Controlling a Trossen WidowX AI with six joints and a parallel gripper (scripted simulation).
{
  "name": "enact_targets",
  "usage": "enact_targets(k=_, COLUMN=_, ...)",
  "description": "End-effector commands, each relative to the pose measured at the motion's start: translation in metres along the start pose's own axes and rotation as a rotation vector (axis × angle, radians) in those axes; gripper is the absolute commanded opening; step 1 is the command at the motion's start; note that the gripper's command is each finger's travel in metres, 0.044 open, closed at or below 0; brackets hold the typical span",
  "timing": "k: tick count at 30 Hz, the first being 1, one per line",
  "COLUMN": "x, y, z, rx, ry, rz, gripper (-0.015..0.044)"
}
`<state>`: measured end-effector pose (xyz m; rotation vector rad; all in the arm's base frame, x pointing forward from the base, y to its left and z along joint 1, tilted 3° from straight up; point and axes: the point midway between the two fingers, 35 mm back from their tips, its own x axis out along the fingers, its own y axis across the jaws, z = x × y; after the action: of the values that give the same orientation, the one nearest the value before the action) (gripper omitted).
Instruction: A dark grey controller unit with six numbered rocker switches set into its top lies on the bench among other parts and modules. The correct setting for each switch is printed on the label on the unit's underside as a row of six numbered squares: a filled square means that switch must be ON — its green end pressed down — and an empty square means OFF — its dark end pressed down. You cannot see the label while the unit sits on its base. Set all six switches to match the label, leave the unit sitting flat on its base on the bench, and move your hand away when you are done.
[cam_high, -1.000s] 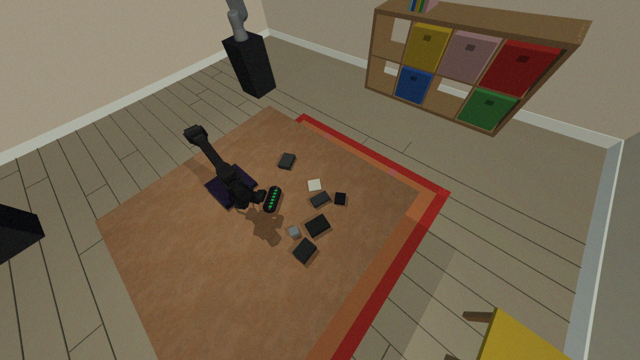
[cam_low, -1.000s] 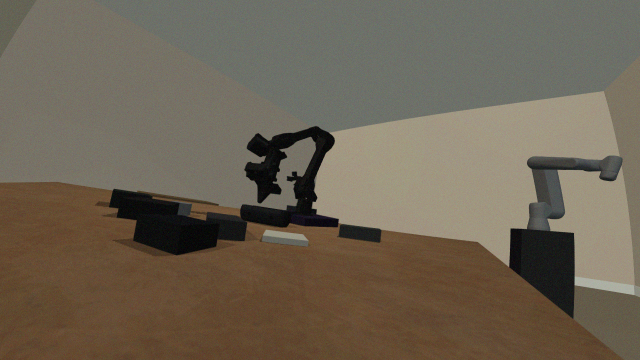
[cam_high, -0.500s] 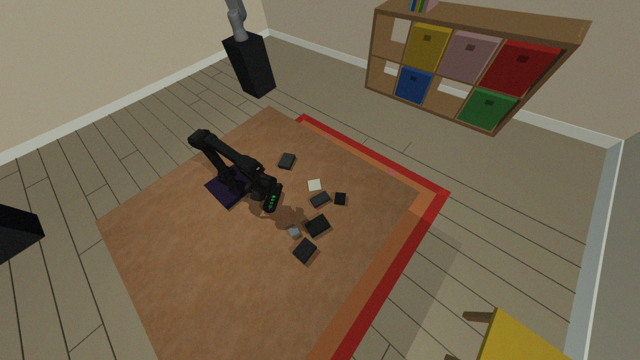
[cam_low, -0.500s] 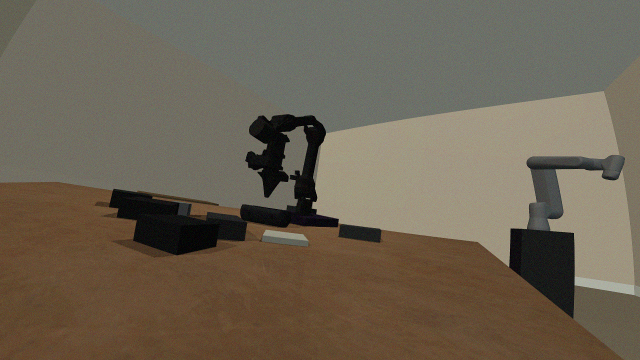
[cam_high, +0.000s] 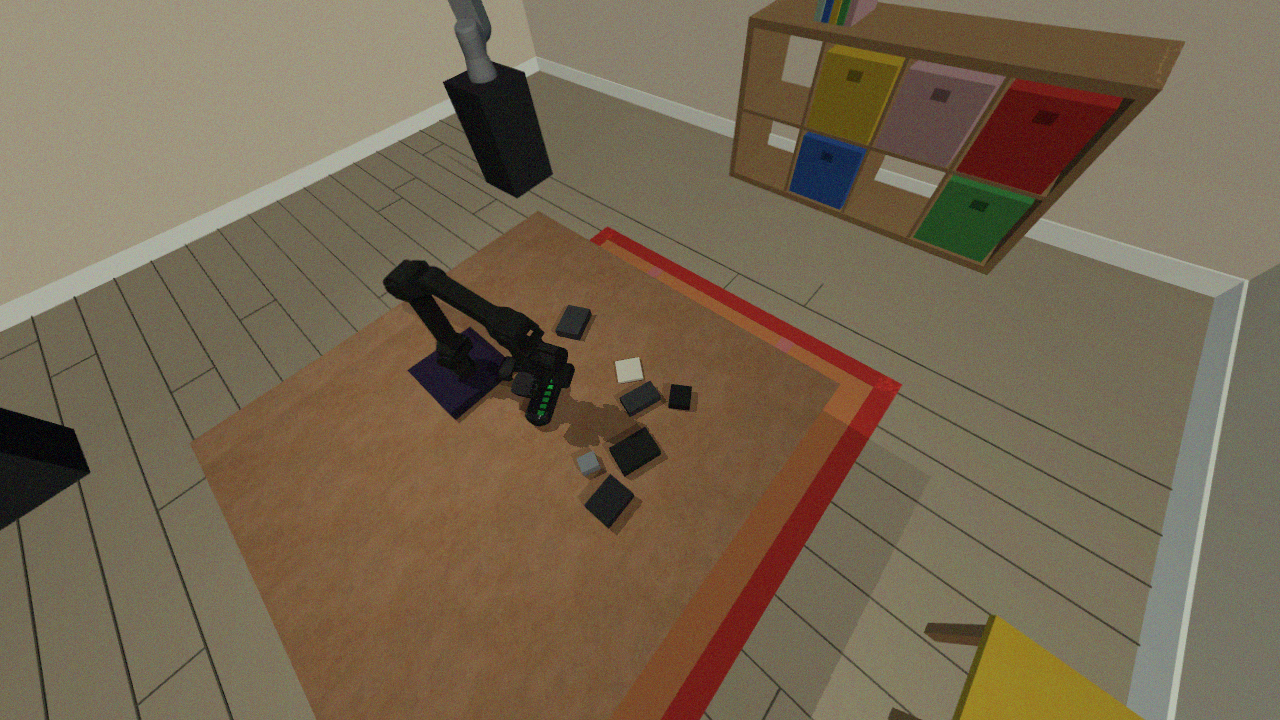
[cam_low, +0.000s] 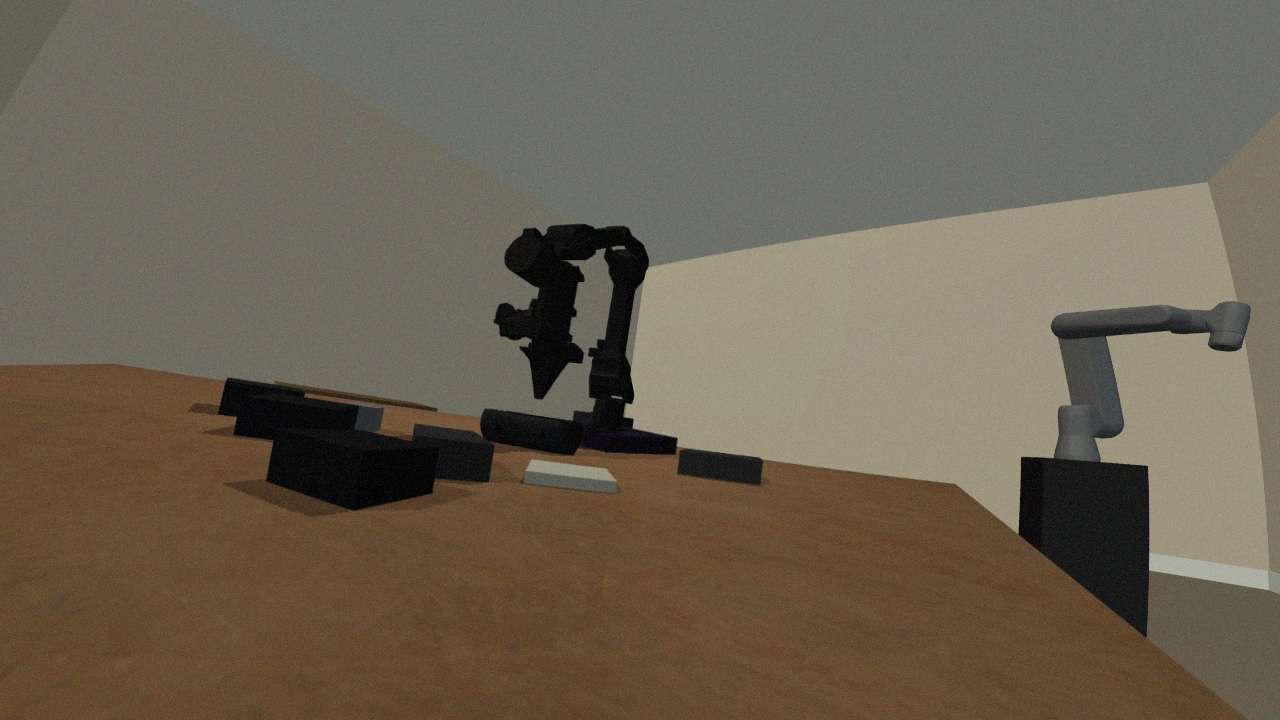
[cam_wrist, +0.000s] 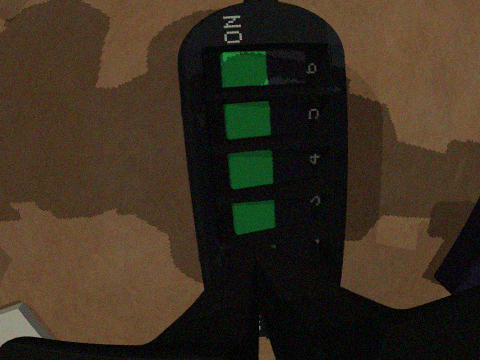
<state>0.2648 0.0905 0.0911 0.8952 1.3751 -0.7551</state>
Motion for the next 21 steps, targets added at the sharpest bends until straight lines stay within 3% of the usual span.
enact_targets(k=1, x=0.008, y=-0.001, z=0.0, rx=0.003, ry=-0.002, rz=-0.006, gripper=0.0)
enact_targets(k=21, x=0.035, y=-0.002, z=0.0, rx=0.003, ry=0.0, rz=-0.006, gripper=0.0)
